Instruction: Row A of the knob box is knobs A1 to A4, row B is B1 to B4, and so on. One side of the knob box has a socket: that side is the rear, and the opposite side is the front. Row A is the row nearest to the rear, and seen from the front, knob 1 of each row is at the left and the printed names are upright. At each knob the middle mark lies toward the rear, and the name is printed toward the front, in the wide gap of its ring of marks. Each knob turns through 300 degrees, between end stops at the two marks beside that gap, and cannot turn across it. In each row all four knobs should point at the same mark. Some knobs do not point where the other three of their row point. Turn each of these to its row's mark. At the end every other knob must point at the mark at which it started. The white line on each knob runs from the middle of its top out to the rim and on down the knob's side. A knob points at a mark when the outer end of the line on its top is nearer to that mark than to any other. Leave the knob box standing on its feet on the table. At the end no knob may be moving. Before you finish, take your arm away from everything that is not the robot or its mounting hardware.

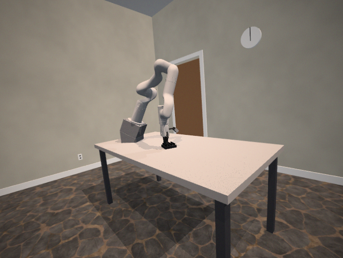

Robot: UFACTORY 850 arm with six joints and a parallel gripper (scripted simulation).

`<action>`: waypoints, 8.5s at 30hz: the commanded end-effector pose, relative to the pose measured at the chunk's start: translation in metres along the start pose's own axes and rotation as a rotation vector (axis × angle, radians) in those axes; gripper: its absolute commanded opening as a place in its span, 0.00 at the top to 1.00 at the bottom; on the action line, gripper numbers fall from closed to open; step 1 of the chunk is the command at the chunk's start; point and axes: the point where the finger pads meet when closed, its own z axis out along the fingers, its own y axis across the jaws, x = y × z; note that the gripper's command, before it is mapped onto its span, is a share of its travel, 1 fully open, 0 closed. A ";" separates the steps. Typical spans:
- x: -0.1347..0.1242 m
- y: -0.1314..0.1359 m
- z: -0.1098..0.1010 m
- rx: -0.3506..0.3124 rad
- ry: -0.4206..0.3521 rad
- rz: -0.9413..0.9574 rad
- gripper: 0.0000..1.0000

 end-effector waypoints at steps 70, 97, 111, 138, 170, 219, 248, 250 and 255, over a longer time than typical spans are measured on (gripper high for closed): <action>0.000 0.001 0.010 -0.002 0.000 0.000 0.92; 0.000 0.001 0.010 -0.002 0.000 -0.009 0.92; 0.000 0.001 0.010 -0.002 0.000 -0.091 0.92; 0.000 0.001 0.010 -0.002 0.000 -0.546 0.92; 0.000 0.001 0.010 -0.002 -0.001 -1.249 0.92; 0.000 0.001 0.010 -0.001 -0.001 -1.495 0.81; 0.000 0.001 -0.009 -0.001 -0.001 -1.495 0.81; 0.000 0.001 -0.014 -0.001 -0.001 -1.495 0.81; 0.000 0.001 -0.021 -0.001 -0.001 -1.495 0.81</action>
